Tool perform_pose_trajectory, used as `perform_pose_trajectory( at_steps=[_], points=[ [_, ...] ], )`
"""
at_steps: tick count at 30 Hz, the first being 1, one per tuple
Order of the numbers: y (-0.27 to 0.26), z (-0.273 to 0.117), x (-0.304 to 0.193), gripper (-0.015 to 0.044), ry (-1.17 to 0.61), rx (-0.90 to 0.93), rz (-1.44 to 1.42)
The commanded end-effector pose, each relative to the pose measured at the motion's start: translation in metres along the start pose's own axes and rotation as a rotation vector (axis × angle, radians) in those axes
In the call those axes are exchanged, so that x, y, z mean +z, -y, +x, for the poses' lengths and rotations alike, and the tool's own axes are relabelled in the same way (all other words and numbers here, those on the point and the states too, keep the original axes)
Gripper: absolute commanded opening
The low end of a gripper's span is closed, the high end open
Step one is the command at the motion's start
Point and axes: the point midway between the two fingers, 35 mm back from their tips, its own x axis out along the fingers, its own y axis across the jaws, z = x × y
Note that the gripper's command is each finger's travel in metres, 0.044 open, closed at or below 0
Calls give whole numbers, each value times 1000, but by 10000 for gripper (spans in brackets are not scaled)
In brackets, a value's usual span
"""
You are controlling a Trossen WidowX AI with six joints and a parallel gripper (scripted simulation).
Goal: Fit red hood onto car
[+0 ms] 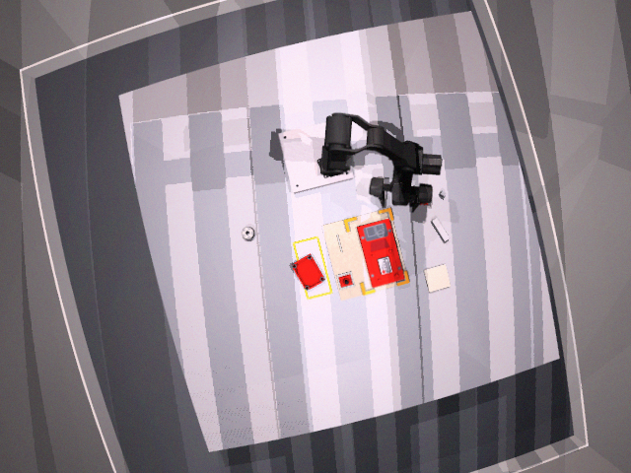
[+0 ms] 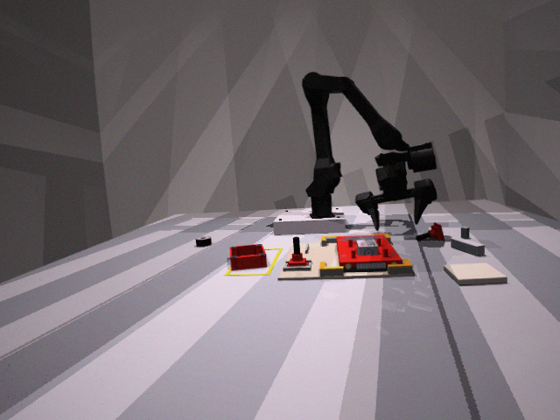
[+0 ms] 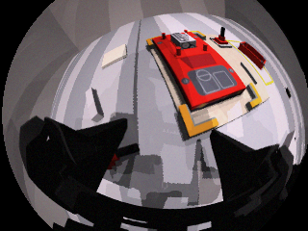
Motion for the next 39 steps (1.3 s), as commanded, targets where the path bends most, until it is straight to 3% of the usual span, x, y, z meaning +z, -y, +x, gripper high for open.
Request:
perform_pose_trajectory(
  at_steps=[1, 12, 22, 31, 39],
  points=[
    [-5, 12, 13, 440, -76, -22, -23],
    [-5, 54, 70, 440, -249, 4, -68],
    [29, 89, 126, 440, -296, 96, -196],
    [79, 110, 171, 440, -262, 243, -272],
    [134, 113, 209, 440, -122, 358, -368]
  ],
)
